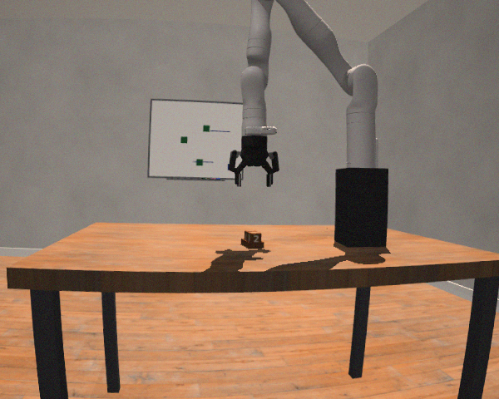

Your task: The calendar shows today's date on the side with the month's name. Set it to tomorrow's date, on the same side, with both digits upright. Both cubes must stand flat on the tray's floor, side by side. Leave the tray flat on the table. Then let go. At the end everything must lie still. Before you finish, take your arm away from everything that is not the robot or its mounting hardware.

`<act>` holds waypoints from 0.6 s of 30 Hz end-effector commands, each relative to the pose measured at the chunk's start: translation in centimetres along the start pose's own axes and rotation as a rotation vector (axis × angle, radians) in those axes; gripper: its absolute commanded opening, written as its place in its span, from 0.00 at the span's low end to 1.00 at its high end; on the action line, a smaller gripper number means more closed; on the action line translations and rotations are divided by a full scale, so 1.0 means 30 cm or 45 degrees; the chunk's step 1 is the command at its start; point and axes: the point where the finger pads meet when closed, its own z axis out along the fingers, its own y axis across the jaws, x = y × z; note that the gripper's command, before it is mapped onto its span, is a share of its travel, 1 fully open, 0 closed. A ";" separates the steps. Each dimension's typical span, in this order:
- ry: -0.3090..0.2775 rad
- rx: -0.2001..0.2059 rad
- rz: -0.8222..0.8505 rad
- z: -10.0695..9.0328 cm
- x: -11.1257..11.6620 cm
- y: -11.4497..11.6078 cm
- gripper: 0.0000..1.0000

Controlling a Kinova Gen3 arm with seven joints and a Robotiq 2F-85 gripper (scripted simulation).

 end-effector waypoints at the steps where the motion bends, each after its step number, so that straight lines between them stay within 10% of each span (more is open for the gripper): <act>1: -0.002 -0.029 -0.011 -0.050 0.009 0.026 1.00; 18: -0.002 -0.029 -0.011 -0.076 0.009 0.025 1.00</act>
